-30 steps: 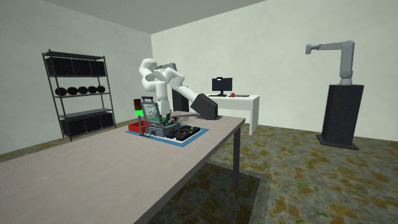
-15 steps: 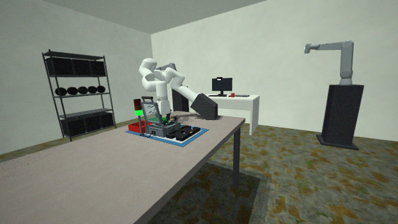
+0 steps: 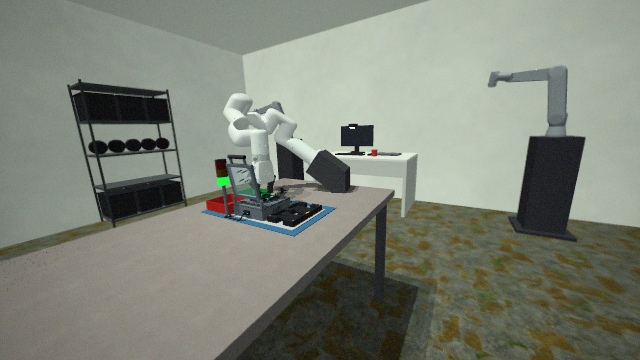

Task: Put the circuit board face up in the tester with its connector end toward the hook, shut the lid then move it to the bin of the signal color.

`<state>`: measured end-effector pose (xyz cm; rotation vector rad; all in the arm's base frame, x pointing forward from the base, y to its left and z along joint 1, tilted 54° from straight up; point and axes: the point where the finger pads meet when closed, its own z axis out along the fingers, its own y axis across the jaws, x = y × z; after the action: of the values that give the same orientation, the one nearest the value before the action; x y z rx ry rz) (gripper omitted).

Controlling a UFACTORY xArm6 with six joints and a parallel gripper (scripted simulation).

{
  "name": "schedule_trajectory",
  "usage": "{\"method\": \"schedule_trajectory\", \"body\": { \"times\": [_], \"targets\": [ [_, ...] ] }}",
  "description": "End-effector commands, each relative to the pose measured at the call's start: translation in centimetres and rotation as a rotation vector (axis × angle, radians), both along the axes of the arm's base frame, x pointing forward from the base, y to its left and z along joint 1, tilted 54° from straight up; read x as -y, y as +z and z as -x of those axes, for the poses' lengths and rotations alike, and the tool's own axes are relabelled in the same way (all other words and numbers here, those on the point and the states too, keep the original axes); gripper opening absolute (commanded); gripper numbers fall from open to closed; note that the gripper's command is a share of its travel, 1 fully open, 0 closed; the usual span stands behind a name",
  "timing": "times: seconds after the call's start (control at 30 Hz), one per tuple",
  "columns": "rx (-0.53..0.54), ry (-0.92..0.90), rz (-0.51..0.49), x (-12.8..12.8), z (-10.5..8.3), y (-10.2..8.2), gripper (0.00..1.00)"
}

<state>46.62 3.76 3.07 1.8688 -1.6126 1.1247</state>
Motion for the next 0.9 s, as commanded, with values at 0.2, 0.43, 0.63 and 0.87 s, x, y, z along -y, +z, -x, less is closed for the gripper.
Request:
{"method": "schedule_trajectory", "body": {
  "times": [0.2, 0.43, 0.63, 0.87],
  "targets": [
    [0.002, 0.002, -0.001, -0.25, -0.01, 0.16, 0.79],
    [0.002, 0.002, -0.001, -0.39, 0.04, 0.27, 0.79],
    [0.002, 0.002, -0.001, -0.52, 0.10, 0.37, 0.79],
    [0.002, 0.002, -0.001, -0.61, 0.13, 0.44, 0.79]
  ]
}}
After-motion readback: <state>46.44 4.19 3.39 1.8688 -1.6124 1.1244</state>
